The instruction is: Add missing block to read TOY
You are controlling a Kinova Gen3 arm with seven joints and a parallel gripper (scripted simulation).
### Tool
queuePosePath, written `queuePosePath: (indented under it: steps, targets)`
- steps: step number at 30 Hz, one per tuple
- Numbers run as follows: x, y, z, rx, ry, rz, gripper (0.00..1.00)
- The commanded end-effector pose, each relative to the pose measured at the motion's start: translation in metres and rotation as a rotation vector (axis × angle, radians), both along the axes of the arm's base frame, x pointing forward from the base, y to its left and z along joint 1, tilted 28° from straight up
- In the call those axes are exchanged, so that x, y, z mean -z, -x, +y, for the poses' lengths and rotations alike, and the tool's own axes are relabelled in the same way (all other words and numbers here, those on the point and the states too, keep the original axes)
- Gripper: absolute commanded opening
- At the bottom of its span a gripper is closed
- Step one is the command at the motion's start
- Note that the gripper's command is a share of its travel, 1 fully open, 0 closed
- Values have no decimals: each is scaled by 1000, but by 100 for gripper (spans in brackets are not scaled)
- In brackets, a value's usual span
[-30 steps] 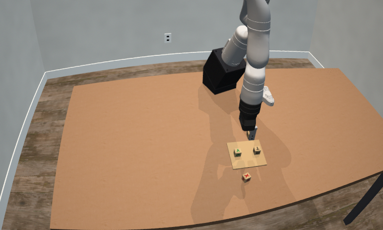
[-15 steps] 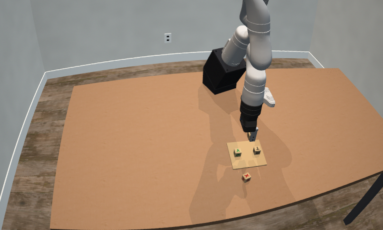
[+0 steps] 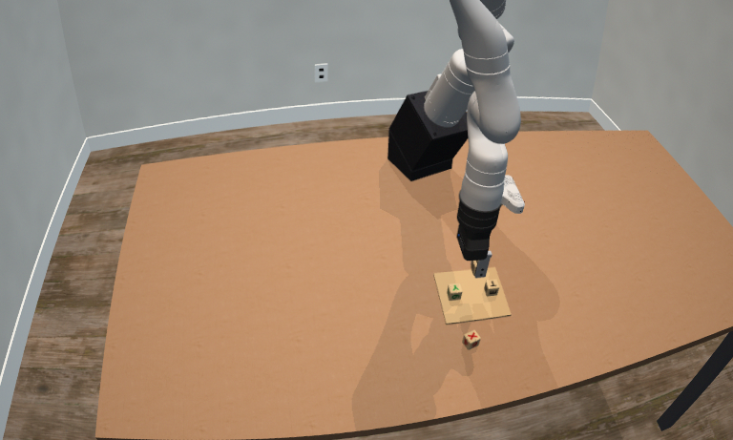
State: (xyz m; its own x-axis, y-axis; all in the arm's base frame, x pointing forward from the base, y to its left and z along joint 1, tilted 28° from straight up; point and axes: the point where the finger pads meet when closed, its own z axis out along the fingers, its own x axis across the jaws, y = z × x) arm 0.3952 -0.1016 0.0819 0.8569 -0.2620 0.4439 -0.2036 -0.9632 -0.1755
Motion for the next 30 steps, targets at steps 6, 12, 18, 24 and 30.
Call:
queuePosePath:
  steps: [6,12,18,24,30]
  targets:
    - [17,-7,3,1,-13,4,49]
    - [30,-14,4,1,-13,4,49]
    - [39,-19,5,1,-13,4,49]
    - [50,-25,6,1,-13,4,49]
    - [56,-28,6,1,-13,4,49]
